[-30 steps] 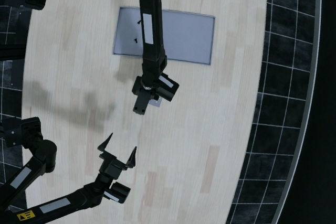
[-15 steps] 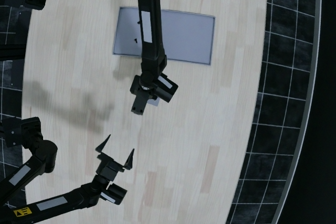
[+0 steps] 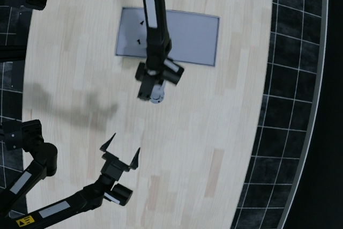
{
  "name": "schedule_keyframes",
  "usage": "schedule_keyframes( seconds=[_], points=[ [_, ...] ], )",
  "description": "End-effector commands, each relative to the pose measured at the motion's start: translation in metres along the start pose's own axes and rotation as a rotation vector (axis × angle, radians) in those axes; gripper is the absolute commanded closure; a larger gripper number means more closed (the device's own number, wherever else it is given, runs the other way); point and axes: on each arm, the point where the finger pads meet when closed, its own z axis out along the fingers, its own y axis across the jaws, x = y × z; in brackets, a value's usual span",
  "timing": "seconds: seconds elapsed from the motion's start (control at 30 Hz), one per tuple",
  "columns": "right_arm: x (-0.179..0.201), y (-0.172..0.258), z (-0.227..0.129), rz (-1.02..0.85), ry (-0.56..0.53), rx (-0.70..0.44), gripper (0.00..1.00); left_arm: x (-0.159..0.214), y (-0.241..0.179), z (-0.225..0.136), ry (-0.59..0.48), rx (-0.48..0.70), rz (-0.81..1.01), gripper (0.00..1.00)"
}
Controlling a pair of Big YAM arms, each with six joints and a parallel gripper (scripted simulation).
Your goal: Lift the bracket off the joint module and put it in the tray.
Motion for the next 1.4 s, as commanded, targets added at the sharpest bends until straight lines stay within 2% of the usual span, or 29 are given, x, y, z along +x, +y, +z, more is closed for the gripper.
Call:
schedule_keyframes(
  seconds=[0.0,0.07,0.13,0.27,0.43,0.6,0.7,0.93,1.27,1.37],
  points=[
    [-0.013,-0.020,0.036,-0.003,0.003,0.025,0.00,0.085,0.032,-0.043,-0.009,-0.098,-0.054,1.00],
    [-0.016,-0.021,0.045,-0.009,0.013,0.032,0.00,0.117,0.029,-0.052,0.001,-0.113,-0.076,1.00],
    [-0.016,-0.021,0.045,-0.009,0.013,0.032,0.00,0.117,0.029,-0.052,0.001,-0.113,-0.076,1.00],
    [-0.024,-0.021,0.070,-0.014,0.030,0.051,0.00,0.166,0.024,-0.060,0.018,-0.140,-0.113,1.00],
    [-0.036,-0.017,0.094,-0.019,0.045,0.076,0.00,0.193,0.017,-0.054,0.026,-0.145,-0.140,1.00],
    [-0.050,-0.007,0.115,-0.021,0.055,0.102,0.00,0.196,0.015,-0.038,0.020,-0.129,-0.158,1.00],
    [-0.052,-0.005,0.119,-0.020,0.057,0.107,0.00,0.192,0.017,-0.038,0.015,-0.133,-0.152,1.00],
    [-0.085,0.011,0.152,0.001,0.052,0.173,0.00,0.189,0.024,-0.047,0.011,-0.153,-0.148,1.00],
    [-0.116,0.037,0.171,0.030,0.041,0.233,0.00,0.189,0.023,-0.047,0.011,-0.147,-0.147,1.00],
    [-0.136,0.053,0.180,0.061,0.023,0.271,0.00,0.189,0.023,-0.047,0.011,-0.147,-0.147,1.00]
  ],
)
